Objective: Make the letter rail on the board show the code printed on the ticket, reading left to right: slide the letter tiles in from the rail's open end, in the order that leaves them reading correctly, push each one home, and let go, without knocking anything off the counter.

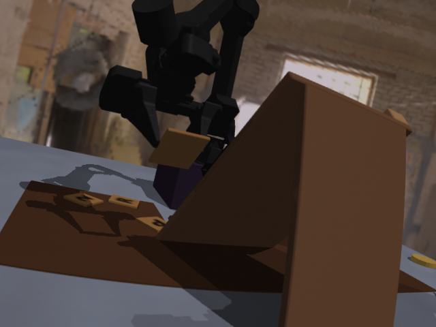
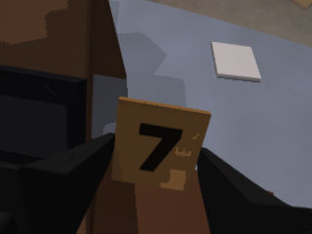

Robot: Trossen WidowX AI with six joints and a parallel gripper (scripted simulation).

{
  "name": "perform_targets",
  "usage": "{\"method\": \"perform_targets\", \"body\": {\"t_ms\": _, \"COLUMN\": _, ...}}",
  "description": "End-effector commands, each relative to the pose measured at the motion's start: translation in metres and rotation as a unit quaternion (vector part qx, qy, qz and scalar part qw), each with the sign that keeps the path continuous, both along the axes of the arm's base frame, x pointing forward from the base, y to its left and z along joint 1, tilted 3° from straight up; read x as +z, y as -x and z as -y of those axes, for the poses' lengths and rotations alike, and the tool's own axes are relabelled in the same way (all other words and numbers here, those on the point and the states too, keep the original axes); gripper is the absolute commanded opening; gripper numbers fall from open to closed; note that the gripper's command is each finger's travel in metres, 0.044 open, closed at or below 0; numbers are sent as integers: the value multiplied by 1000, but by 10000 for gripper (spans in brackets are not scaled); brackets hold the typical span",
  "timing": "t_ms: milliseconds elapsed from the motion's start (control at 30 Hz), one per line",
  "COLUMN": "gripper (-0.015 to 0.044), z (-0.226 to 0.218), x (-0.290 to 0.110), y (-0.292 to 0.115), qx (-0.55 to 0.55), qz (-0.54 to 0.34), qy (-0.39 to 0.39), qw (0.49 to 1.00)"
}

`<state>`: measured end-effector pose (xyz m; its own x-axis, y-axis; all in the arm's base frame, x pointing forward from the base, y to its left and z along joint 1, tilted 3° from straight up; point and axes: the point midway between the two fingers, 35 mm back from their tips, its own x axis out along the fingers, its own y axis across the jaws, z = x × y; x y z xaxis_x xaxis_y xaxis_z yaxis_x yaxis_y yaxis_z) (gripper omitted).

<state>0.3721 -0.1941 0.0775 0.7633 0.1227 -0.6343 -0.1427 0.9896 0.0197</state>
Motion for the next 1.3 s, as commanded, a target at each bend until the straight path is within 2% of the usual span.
{"method": "perform_targets", "body": {"t_ms": 0, "gripper": 0, "z": -2, "x": 1, "y": 1, "qx": -3, "qz": 0, "qy": 0, "qw": 1000}}
{"method": "perform_targets", "body": {"t_ms": 1267, "gripper": 0, "z": -22, "x": 1, "y": 3, "qx": -3, "qz": 0, "qy": -1, "qw": 1000}}
